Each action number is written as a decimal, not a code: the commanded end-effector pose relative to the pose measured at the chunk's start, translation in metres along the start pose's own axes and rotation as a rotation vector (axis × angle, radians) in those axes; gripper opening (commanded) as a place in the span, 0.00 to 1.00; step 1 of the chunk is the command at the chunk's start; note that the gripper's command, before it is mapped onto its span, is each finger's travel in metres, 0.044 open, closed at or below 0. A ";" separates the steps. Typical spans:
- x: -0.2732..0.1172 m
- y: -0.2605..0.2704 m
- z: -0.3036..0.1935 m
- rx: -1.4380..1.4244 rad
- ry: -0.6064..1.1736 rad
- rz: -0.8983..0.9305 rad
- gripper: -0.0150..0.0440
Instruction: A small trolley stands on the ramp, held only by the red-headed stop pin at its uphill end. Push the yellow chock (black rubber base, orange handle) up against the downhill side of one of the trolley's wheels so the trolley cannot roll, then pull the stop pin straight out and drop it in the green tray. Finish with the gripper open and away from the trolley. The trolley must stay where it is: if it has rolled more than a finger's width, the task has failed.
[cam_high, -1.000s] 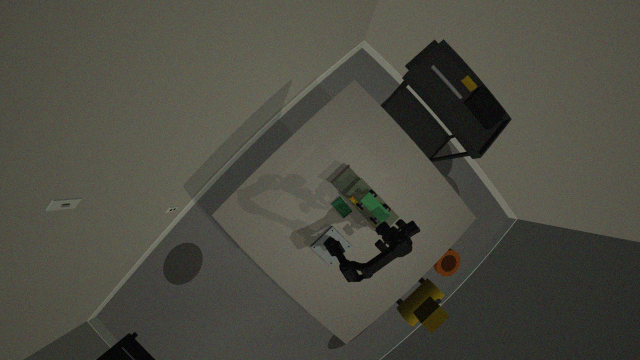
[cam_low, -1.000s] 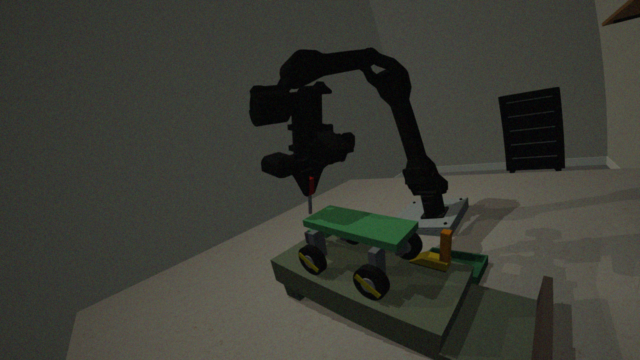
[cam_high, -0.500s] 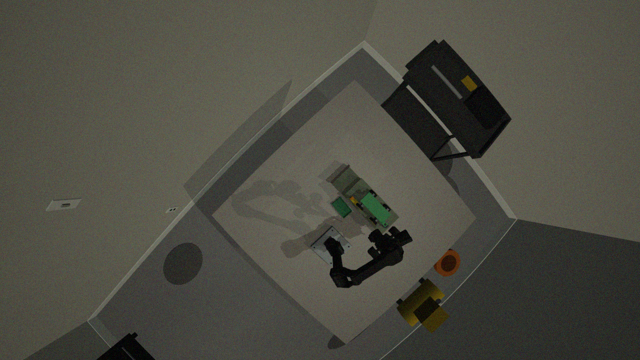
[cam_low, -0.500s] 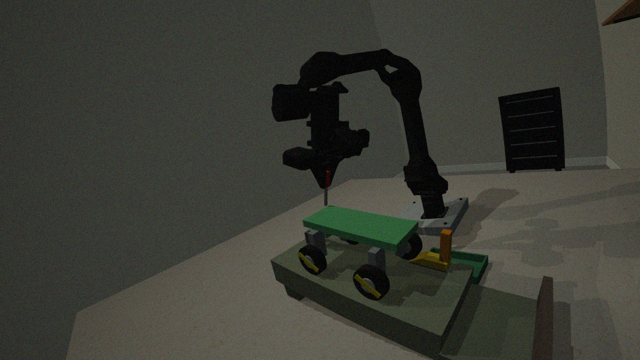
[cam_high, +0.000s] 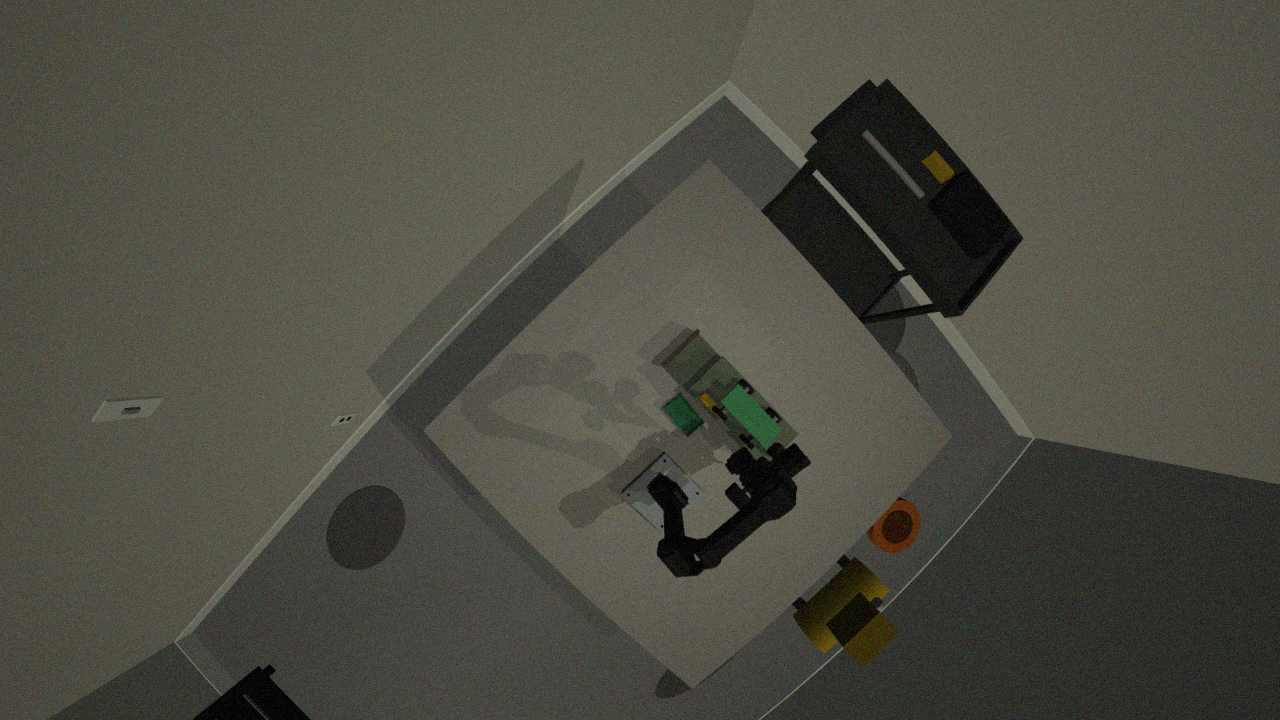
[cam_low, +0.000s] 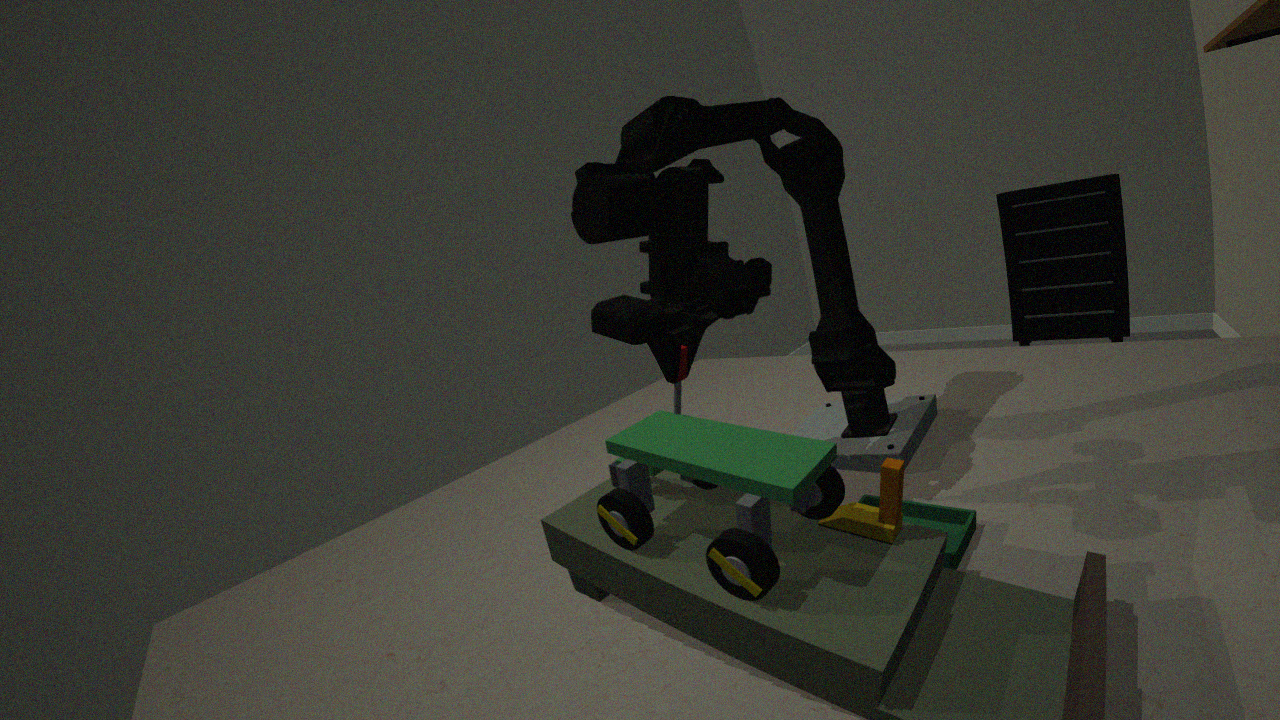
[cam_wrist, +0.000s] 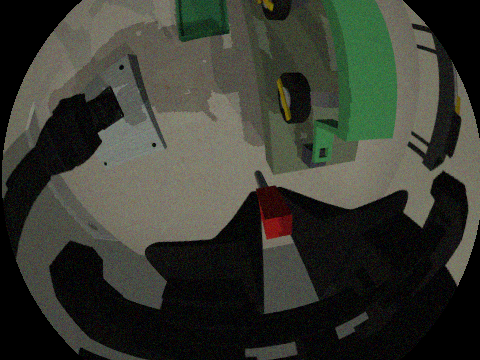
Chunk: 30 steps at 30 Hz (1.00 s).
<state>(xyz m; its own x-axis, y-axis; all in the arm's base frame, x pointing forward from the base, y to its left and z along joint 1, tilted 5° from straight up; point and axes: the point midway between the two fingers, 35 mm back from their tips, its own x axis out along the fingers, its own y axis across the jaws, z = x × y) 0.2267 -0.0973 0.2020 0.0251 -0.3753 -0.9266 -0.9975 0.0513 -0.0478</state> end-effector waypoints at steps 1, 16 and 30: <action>-0.001 0.000 0.013 0.001 0.003 0.004 0.25; -0.009 -0.001 0.067 0.001 -0.002 0.004 0.25; -0.016 -0.001 0.122 0.001 -0.007 0.005 0.25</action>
<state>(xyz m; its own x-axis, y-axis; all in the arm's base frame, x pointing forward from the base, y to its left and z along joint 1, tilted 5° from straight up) 0.2353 0.0104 0.1737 0.0227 -0.3716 -0.9281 -0.9977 0.0513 -0.0449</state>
